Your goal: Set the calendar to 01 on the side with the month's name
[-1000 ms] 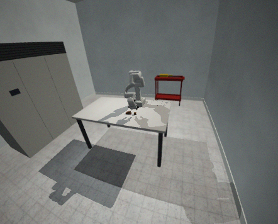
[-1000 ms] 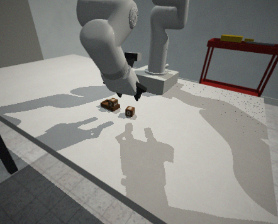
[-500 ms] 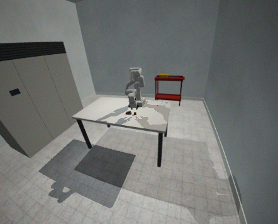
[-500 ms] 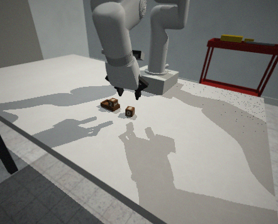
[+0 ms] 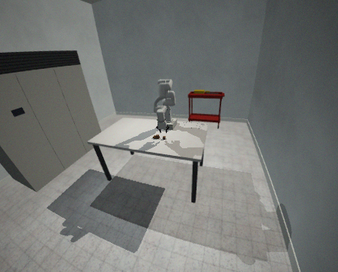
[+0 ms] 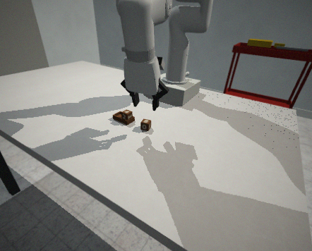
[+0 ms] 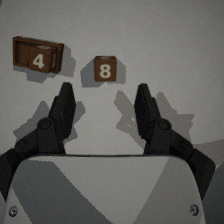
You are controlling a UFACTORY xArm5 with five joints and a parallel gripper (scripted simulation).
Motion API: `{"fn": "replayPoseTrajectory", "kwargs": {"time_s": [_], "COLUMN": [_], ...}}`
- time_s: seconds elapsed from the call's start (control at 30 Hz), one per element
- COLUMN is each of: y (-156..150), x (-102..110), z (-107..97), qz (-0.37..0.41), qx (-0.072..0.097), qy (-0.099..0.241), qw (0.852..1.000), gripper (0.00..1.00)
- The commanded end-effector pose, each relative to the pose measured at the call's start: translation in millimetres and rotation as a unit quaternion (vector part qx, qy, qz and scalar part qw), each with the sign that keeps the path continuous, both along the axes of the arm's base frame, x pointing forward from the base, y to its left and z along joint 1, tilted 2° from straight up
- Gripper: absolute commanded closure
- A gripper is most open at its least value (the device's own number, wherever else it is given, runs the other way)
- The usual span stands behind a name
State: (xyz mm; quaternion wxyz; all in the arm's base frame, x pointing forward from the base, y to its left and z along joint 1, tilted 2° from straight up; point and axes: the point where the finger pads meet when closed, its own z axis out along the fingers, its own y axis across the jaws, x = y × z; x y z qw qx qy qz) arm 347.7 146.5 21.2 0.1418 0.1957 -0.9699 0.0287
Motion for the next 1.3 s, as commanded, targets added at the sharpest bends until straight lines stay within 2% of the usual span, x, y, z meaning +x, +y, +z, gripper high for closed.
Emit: {"fn": "replayPoseTrajectory", "kwargs": {"time_s": [0.0,0.2,0.43,0.47,1.27], "y": [0.4,-1.0,-1.7,-1.7,-3.2], "x": [0.9,-2.3,-3.9,-3.9,-6.7], "z": [0.6,1.3,2.5,2.5,2.9], "qz": [0.0,0.0,0.0,0.0,0.0], "qx": [0.008,0.039,0.048,0.048,0.048], "qy": [-0.018,-0.092,-0.115,-0.115,-0.115], "qw": [1.0,0.995,0.992,0.992,0.992], "gripper": [0.31,0.31,0.31,0.0,0.0]}}
